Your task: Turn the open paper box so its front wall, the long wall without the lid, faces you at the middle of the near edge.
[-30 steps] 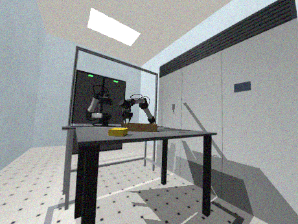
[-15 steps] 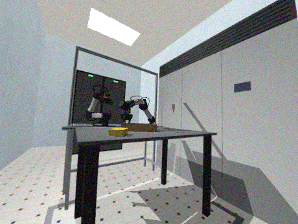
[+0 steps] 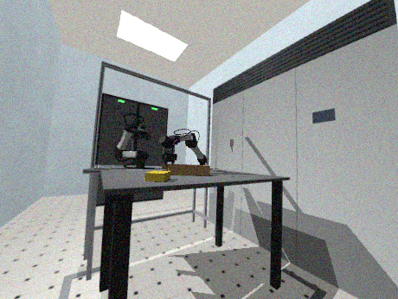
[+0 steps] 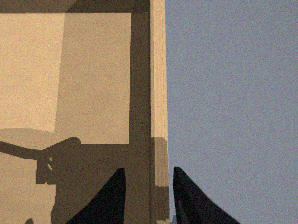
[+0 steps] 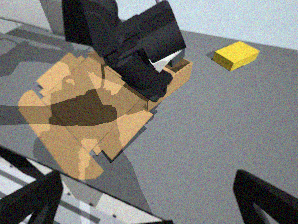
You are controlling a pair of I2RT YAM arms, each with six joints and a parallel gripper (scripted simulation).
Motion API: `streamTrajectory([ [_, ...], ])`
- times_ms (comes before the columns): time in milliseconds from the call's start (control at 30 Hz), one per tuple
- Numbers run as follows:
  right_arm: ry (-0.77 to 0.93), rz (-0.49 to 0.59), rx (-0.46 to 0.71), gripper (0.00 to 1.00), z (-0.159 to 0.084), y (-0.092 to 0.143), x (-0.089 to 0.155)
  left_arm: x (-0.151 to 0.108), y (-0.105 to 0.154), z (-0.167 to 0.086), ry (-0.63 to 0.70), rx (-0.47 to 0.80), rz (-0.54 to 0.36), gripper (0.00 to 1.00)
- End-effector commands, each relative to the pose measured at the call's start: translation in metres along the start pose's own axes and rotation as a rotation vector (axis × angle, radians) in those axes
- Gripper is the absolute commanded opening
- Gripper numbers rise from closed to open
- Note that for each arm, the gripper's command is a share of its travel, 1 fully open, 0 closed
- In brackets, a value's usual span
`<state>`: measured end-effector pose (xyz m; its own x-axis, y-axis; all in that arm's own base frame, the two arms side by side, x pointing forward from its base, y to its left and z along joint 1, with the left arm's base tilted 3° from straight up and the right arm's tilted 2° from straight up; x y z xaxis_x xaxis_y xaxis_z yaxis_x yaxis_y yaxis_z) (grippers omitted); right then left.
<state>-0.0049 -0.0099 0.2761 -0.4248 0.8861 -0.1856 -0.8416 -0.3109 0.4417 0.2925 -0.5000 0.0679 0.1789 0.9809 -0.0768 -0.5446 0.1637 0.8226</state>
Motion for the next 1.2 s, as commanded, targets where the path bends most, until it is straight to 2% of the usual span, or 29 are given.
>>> streamTrajectory([
  [0,-0.003,-0.009,-0.031,1.0,0.001,0.007,-0.002,-0.007,-0.008,-0.004,-0.011,0.012,-0.017,0.29],
  [100,-0.003,-0.009,-0.031,1.0,0.001,0.007,-0.002,-0.006,-0.01,-0.004,-0.011,0.013,-0.017,0.29],
  [167,-0.003,-0.009,-0.031,1.0,0.001,0.007,-0.002,-0.007,-0.003,0.0,-0.004,0.004,-0.026,0.14],
  [333,-0.003,-0.009,-0.031,1.0,0.001,0.007,-0.002,-0.007,0.003,0.004,-0.002,-0.002,-0.032,0.0],
  [433,-0.003,-0.009,-0.031,1.0,0.001,0.007,-0.002,-0.007,0.003,0.004,-0.004,-0.002,-0.032,0.0],
  [533,-0.003,-0.009,-0.031,1.0,0.001,0.007,-0.002,-0.008,0.017,0.009,0.0,-0.019,-0.061,0.0],
  [1167,-0.003,-0.009,-0.031,1.0,0.001,0.007,-0.002,0.016,0.028,-0.005,-0.116,-0.002,-0.136,0.0],
])
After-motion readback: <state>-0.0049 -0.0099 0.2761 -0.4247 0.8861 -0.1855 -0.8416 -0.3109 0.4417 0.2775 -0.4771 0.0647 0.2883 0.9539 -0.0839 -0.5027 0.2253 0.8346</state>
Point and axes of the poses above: on each arm, the point where the finger pads meet when closed, its own y axis back along the fingers, its own x axis across the jaws, z = x × y, the point moved 6 cm from there along y, back along the fingers, and after that the axes turned 14 degrees about y, right-handed, at the moved point
